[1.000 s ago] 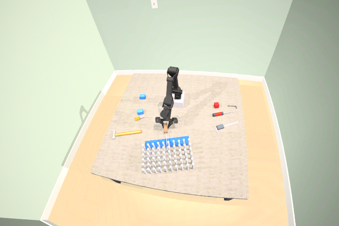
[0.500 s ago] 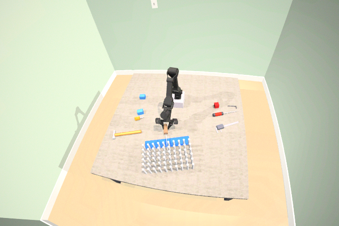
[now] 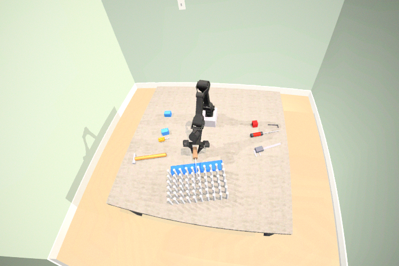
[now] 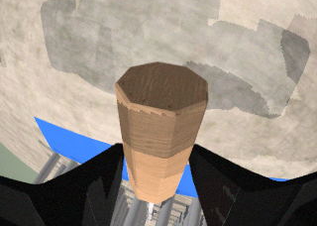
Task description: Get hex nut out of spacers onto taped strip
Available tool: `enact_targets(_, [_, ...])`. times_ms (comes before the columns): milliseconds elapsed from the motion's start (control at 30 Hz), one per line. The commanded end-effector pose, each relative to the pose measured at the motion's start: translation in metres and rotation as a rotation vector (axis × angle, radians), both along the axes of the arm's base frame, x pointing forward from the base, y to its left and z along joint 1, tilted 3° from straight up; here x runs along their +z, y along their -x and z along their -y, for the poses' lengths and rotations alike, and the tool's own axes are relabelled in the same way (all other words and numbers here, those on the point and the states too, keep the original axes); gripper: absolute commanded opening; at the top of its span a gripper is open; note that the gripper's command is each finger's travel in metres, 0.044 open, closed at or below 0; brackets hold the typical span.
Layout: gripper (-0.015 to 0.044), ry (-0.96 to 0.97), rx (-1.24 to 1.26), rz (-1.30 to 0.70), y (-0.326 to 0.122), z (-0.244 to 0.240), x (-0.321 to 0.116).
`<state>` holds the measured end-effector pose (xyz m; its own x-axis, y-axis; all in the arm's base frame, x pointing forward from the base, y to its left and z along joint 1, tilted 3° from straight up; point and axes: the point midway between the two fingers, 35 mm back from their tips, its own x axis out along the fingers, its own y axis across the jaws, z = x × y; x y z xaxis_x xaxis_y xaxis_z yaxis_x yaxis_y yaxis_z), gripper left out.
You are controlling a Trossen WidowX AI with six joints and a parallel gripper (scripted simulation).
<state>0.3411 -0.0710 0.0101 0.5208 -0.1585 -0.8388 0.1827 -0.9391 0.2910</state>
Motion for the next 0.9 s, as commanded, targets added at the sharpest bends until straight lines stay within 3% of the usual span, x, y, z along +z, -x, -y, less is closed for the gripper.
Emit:
enact_targets(0, [0.0, 0.002, -0.006, 0.012, -0.006, 0.0, 0.004])
enact_targets(867, [0.0, 0.001, -0.006, 0.014, -0.022, -0.003, 0.005])
